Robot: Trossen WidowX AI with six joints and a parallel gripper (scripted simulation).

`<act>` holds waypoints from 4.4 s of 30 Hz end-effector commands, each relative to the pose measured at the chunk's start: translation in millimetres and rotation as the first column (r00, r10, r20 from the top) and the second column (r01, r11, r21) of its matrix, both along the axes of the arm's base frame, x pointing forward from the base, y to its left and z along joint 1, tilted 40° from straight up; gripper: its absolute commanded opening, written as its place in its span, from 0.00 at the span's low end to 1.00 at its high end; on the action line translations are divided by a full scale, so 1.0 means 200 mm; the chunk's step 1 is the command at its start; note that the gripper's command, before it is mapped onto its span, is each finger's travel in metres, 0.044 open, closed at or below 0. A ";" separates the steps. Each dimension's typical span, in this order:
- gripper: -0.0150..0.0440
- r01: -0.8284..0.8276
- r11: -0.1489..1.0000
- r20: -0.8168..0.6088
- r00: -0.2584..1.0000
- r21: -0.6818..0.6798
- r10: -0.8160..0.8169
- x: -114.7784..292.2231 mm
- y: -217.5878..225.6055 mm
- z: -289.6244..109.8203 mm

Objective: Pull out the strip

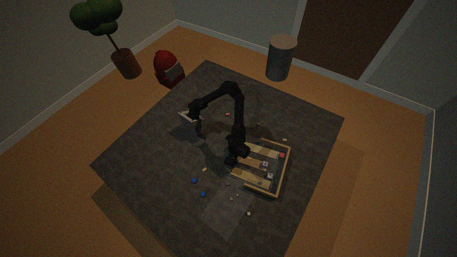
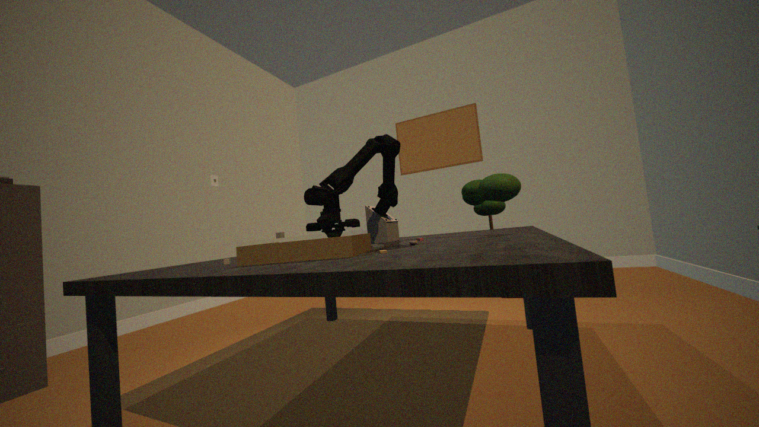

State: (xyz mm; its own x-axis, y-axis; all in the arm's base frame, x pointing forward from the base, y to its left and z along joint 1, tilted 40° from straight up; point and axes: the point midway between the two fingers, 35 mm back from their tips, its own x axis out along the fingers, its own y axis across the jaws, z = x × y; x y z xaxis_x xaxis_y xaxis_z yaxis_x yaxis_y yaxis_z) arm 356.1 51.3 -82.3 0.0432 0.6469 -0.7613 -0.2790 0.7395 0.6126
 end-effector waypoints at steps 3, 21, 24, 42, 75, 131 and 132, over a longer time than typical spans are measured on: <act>0.25 -0.016 1.000 -0.023 1.000 -0.004 0.016 -0.09 0.01 -0.03; 0.25 -0.016 1.000 -0.025 1.000 -0.005 0.016 -0.22 -0.02 -0.06; 0.25 -0.016 1.000 -0.025 1.000 -0.005 0.016 -0.24 -0.02 -0.07; 0.25 -0.016 1.000 -0.027 1.000 -0.005 0.016 -0.36 -0.04 -0.09; 0.25 -0.016 1.000 -0.029 0.999 -0.006 0.016 -0.56 -0.09 -0.13; 0.25 -0.016 1.000 -0.029 0.999 -0.009 0.016 -0.56 -0.26 0.04; 0.30 -0.024 1.000 -0.022 0.999 -0.009 0.024 -0.54 -0.25 0.04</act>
